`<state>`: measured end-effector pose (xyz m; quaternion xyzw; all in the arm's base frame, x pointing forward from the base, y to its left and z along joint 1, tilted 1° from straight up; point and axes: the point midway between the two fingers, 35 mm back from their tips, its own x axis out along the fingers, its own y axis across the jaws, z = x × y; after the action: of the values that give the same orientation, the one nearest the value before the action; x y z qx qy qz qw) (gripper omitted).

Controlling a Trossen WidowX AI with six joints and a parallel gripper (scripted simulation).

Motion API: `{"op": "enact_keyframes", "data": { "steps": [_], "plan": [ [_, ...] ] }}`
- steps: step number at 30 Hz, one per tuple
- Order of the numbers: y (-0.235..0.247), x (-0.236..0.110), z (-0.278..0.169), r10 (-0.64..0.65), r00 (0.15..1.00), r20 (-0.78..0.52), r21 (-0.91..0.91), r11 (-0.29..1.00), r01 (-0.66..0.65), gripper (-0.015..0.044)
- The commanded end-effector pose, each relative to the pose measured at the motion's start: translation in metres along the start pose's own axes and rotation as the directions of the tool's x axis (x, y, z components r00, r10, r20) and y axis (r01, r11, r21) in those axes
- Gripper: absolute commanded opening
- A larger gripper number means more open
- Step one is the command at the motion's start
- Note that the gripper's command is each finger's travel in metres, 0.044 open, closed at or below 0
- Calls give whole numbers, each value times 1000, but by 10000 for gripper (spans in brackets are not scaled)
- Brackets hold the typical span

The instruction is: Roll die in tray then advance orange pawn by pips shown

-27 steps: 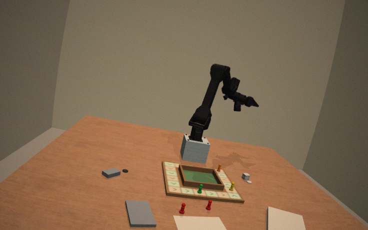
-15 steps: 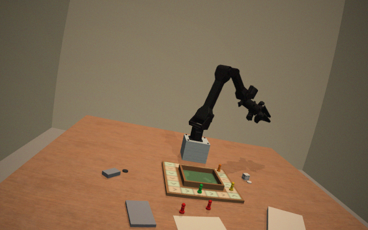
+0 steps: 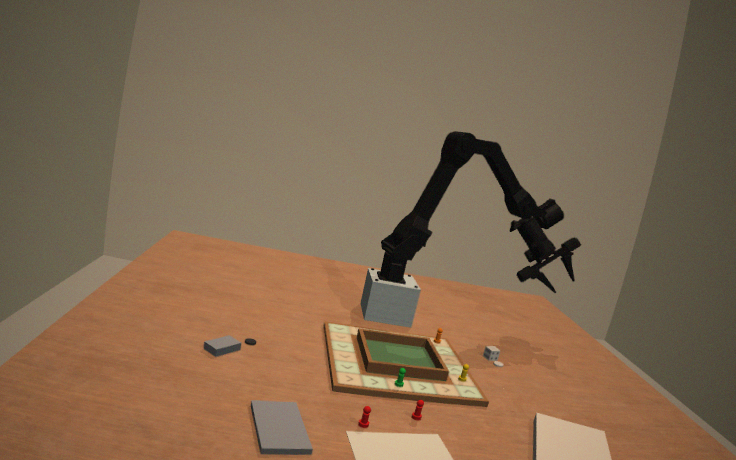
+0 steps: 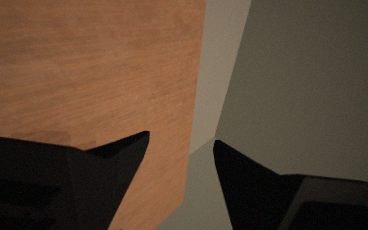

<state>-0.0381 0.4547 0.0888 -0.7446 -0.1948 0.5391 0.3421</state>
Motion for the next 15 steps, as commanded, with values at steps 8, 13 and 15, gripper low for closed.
{"op": "enact_keyframes", "data": {
  "steps": [8, 13, 15],
  "plan": [
    [83, 35, -145, 397, 916, -48, 875, 460, -153, 275],
    [126, 28, -194, 541, 841, -3, 1000, 1, 2, 275],
    [143, 22, -210, 590, 807, 28, 978, -182, 99, 275]
  ]
}}
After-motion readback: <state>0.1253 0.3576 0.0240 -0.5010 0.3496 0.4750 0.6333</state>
